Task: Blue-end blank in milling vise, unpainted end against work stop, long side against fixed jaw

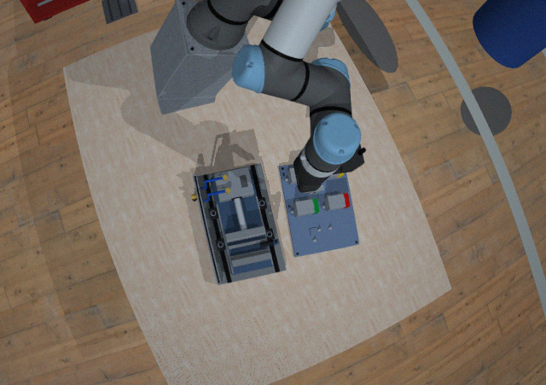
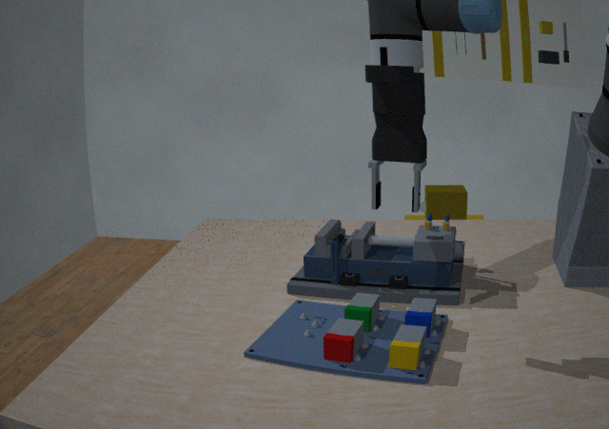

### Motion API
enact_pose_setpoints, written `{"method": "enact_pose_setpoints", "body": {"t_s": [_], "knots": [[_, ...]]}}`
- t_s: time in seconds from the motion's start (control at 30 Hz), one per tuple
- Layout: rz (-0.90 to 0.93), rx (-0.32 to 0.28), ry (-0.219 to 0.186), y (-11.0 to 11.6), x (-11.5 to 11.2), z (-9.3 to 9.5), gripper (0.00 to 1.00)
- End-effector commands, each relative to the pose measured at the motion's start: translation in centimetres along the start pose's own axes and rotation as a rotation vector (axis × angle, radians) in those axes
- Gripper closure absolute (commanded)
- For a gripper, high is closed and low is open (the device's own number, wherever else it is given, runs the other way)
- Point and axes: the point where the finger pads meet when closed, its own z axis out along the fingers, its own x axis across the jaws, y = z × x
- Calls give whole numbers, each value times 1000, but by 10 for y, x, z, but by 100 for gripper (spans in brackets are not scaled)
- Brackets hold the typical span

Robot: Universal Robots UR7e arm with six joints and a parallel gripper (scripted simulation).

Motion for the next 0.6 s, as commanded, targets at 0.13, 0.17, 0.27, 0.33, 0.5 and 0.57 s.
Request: {"method": "enact_pose_setpoints", "body": {"t_s": [0.13, 0.17, 0.27, 0.33, 0.5, 0.57], "knots": [[3, 1, -9, -14, 0, -28, 0], [3, 1, -11, -19, 0, -37, 0], [4, 1, -12, -24, 0, -46, 0], [4, 1, -12, -24, 0, -46, 0], [4, 1, -12, -24, 0, -46, 0], [4, 1, -12, -24, 0, -46, 0]]}}
